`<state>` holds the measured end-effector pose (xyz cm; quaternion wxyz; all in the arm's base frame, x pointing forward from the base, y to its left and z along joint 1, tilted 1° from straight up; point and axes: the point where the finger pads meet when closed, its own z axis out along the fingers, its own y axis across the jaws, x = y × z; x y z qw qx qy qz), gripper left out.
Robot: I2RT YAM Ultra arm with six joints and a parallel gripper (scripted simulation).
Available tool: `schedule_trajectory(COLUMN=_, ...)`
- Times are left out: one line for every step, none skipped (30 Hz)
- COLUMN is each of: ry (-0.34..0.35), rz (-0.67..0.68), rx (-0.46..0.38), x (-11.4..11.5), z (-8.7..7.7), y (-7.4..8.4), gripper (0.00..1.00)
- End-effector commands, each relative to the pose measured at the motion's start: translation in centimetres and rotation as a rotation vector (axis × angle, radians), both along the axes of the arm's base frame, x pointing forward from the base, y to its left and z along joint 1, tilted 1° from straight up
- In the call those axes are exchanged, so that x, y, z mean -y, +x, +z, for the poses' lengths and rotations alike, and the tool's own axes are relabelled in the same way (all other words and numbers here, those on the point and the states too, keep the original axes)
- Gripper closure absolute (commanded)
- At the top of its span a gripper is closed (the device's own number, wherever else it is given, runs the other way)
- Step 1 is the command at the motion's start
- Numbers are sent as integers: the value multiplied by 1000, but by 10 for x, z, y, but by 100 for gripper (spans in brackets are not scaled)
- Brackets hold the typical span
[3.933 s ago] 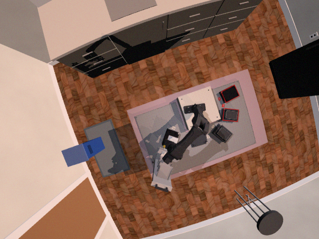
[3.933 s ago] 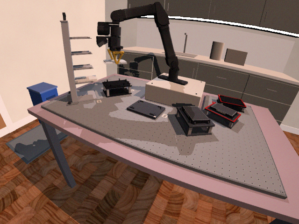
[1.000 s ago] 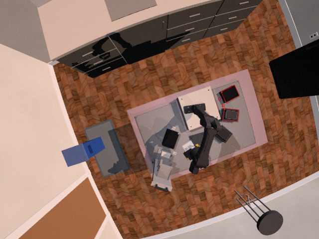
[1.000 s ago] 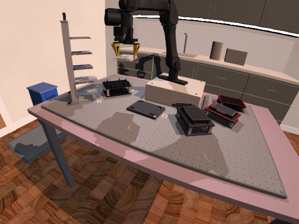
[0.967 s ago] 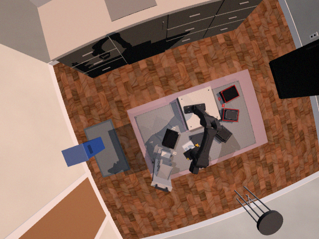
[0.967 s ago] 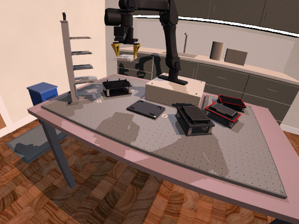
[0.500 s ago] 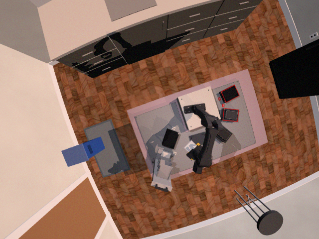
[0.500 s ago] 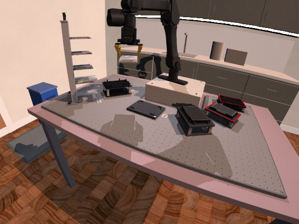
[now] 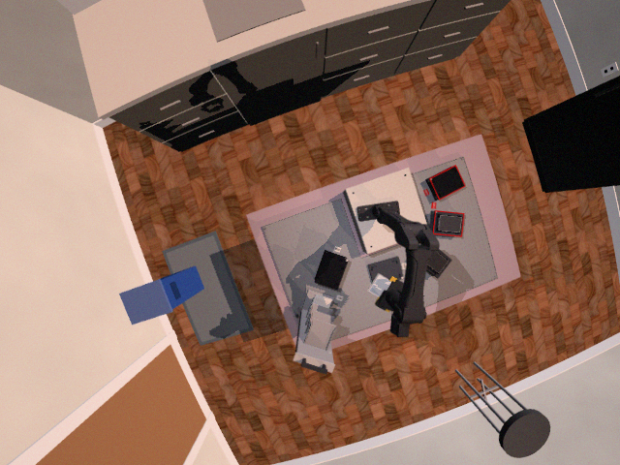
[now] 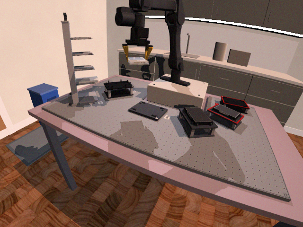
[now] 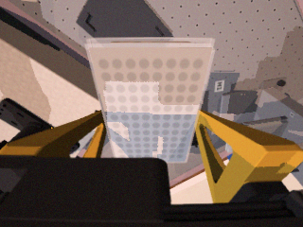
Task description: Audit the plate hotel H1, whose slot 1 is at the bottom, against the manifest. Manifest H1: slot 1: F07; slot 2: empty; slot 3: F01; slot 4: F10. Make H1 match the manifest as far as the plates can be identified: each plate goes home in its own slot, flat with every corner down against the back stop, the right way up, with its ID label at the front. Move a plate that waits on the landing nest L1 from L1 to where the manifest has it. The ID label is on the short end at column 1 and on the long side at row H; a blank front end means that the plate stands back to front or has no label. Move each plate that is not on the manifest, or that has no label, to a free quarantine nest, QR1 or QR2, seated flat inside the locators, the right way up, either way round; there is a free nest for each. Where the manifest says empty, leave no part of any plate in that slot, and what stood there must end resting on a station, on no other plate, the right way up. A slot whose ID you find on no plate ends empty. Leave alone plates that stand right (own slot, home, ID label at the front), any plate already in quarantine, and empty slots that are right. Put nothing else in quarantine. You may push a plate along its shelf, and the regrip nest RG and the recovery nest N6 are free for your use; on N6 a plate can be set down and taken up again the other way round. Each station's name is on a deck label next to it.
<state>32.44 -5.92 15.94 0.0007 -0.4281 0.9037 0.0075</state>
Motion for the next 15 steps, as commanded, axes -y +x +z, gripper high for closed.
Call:
schedule_trajectory(ry=-3, rz=62, rx=20, x=-8, z=5, y=2, gripper=14)
schedule_trajectory(ry=-3, rz=79, rx=20, x=-8, z=5, y=2, gripper=14)
schedule_trajectory(ry=-3, rz=96, rx=20, x=-8, z=5, y=2, gripper=14)
schedule_trajectory(ry=-3, rz=112, rx=21, x=-8, z=5, y=2, gripper=14)
schedule_trajectory(ry=-3, rz=112, rx=21, x=-8, z=5, y=2, gripper=14)
schedule_trajectory(ry=-3, rz=112, rx=21, x=-8, z=5, y=2, gripper=14)
schedule_trajectory(ry=-3, rz=129, rx=21, x=-8, z=5, y=2, gripper=14)
schedule_trajectory(ry=-3, rz=146, rx=21, x=-8, z=5, y=2, gripper=14)
schedule_trajectory(ry=-3, rz=162, rx=21, x=-8, z=5, y=2, gripper=14)
schedule_trajectory(ry=-3, rz=179, rx=21, x=-8, z=5, y=2, gripper=14)
schedule_trajectory(ry=-3, rz=196, rx=22, x=-8, z=5, y=2, gripper=14)
schedule_trajectory(ry=-3, rz=212, rx=22, x=-8, z=5, y=2, gripper=14)
schedule_trajectory(ry=-4, rz=229, rx=22, x=-8, z=5, y=2, gripper=14)
schedule_trajectory(ry=-4, rz=246, rx=22, x=-8, z=5, y=2, gripper=14)
schedule_trajectory(ry=-4, rz=269, rx=22, x=-11, z=5, y=2, gripper=14)
